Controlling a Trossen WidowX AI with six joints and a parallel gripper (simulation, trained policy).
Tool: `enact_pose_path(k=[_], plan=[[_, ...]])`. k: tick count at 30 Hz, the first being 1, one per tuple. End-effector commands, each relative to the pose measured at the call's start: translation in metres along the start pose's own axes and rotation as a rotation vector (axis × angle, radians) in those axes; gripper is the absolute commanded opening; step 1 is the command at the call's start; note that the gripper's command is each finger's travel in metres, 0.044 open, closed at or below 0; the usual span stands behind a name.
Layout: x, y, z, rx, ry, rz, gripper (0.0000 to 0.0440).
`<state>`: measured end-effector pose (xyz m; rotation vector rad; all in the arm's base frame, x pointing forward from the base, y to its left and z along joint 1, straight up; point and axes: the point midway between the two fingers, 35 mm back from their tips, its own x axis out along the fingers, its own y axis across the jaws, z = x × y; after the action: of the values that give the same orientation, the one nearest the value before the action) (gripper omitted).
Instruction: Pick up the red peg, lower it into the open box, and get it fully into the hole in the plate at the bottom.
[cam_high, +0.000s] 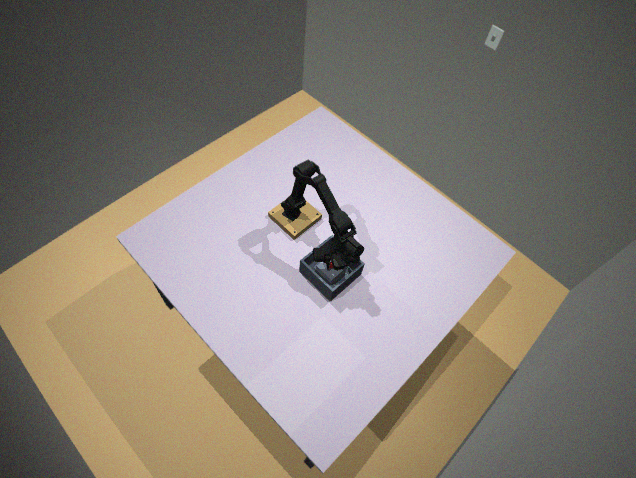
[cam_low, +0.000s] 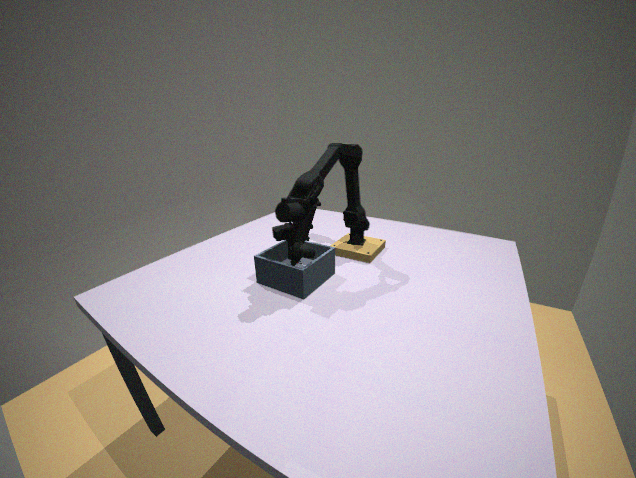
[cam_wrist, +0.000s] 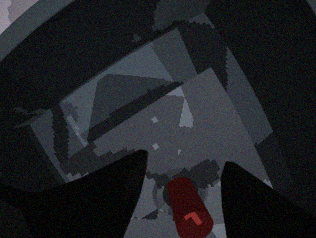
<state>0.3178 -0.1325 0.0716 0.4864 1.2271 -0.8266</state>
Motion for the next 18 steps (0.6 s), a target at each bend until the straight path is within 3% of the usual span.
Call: enact_pose_path(k=[1,8,18], plan=[[0.000,0.006,0.009,-0.019,0.003,0.022,0.0247],[-0.010,0.024,0.027,-0.044,0.009,0.084,0.0431],[-0.039,0.055,0.050,-0.086,0.020,0.191,0.0440]])
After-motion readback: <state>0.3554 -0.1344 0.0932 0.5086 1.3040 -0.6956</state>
